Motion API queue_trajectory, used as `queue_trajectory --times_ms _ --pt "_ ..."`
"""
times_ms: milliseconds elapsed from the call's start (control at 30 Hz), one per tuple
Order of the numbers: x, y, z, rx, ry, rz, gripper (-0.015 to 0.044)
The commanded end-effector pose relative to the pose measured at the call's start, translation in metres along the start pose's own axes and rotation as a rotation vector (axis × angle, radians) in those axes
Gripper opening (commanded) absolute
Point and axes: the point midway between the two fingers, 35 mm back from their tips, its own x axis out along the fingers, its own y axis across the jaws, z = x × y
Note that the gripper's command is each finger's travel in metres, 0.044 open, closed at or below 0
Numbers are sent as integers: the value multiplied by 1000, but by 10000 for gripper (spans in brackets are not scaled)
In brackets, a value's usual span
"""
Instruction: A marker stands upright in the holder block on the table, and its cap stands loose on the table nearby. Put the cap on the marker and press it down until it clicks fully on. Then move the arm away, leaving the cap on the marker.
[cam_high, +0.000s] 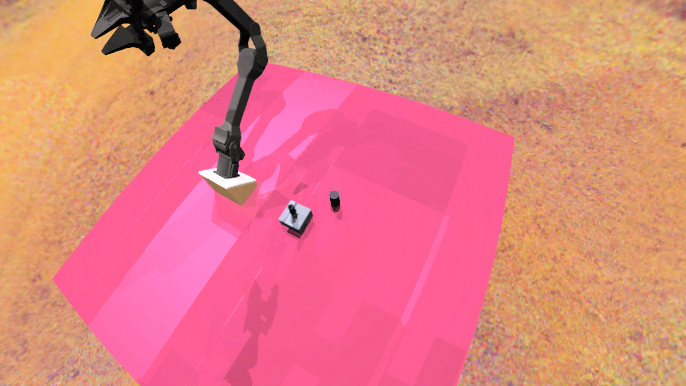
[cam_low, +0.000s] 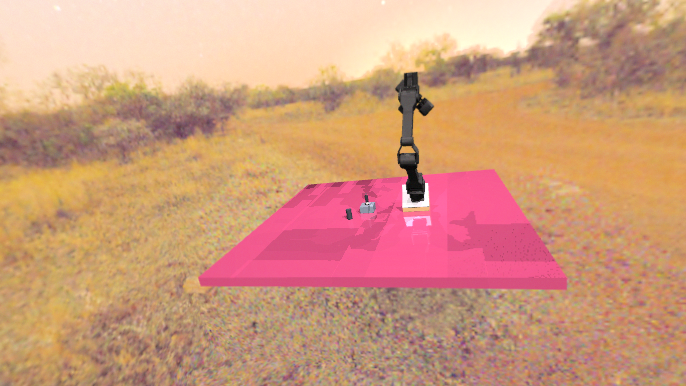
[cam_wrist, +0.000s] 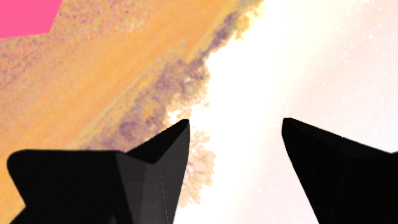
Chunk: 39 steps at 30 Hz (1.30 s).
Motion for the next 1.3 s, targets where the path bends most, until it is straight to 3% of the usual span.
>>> queue_trajectory --times_ms 0,267,567,1000,1167,1267 --pt "23 -35 64 -66 -209 -41 251" --pt "33 -75 186 -204 -548 -62 251" --pt "15 -74 327 -319 -890 66 251" --pt "-68 3 498 -516 -1296 467 251" --pt "-103 47 541 -587 -1366 665 251" --pt "-107 52 543 -592 -1369 682 251"
